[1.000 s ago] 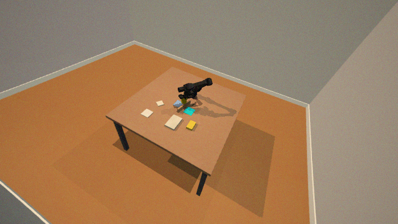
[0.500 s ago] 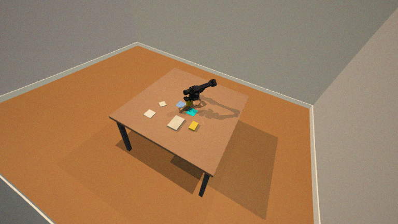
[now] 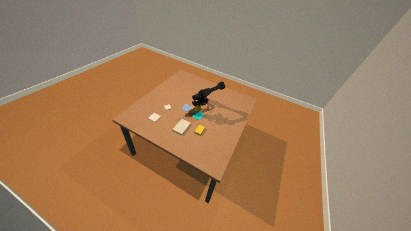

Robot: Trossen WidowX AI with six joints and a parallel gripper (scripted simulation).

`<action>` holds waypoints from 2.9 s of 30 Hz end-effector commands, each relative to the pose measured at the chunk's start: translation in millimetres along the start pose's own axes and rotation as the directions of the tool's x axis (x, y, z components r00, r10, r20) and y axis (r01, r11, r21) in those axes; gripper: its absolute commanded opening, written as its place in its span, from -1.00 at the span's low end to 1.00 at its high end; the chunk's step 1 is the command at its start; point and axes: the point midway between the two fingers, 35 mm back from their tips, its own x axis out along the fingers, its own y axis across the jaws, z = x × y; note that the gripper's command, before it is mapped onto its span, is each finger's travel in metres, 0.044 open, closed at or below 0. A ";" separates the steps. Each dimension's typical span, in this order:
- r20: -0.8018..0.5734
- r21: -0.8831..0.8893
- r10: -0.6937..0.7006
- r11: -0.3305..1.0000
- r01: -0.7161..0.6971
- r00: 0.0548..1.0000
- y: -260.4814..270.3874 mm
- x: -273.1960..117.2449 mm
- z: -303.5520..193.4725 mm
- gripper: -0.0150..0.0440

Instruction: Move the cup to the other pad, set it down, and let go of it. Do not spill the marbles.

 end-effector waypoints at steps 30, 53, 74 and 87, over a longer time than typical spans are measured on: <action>0.007 -0.001 -0.003 1.000 0.003 1.000 3.6 31.7 13.8 -0.49; 0.008 -0.001 -0.002 1.000 0.002 1.000 4.2 63.7 15.1 -0.49; 0.007 -0.007 -0.005 1.000 0.005 1.000 5.1 79.2 16.2 -0.49; 0.007 -0.007 -0.005 1.000 0.005 1.000 5.1 79.2 16.2 0.01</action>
